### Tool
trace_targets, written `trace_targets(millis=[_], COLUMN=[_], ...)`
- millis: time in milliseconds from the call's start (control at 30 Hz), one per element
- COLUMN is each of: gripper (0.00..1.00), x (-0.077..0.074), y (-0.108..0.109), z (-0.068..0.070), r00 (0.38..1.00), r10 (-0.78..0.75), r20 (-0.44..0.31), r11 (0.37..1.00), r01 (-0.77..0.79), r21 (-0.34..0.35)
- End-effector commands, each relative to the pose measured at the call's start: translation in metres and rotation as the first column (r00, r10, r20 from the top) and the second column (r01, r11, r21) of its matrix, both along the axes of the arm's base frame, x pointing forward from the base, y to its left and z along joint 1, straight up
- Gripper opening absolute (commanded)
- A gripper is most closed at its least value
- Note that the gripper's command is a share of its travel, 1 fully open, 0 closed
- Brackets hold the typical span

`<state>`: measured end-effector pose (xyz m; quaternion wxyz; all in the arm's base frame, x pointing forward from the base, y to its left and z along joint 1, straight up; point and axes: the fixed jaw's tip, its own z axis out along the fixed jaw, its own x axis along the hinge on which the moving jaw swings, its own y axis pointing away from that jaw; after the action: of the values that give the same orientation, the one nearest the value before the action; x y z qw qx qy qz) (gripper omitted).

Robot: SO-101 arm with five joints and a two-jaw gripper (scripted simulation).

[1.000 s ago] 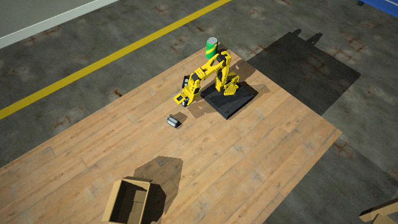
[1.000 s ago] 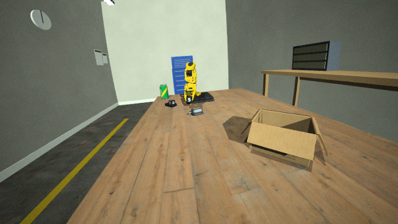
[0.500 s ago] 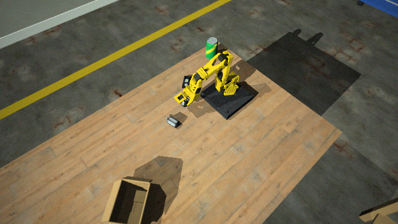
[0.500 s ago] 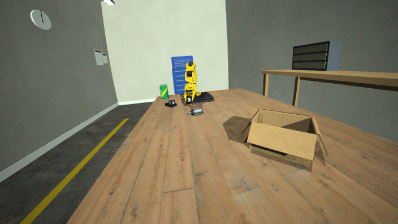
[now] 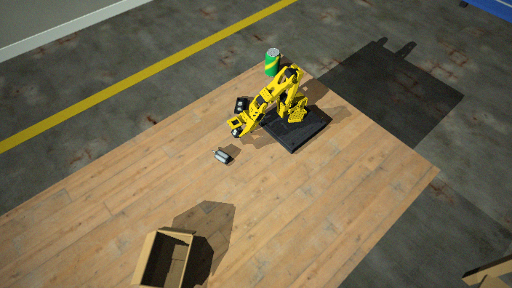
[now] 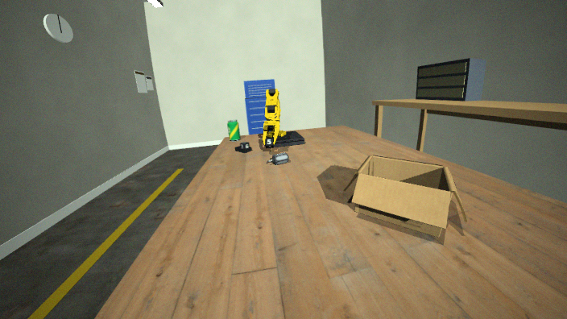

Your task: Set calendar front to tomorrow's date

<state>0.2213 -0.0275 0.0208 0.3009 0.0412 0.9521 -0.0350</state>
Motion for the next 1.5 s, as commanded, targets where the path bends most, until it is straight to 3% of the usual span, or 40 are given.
trace_targets(millis=[0,900,1367,1467], gripper=[0.00,0.00,0.00,0.00], x=[0.001,0.007,0.011,0.010], y=[-0.002,-0.004,-0.005,-0.005], z=[0.003,0.001,0.000,0.001], r00=[0.994,0.970,0.895,0.889], r10=[-0.029,-0.048,-0.065,-0.065], r20=[0.108,0.238,0.441,0.453], r11=[1.000,0.999,0.997,0.997], r01=[0.029,0.048,0.071,0.072], r21=[0.002,0.002,0.003,0.003])
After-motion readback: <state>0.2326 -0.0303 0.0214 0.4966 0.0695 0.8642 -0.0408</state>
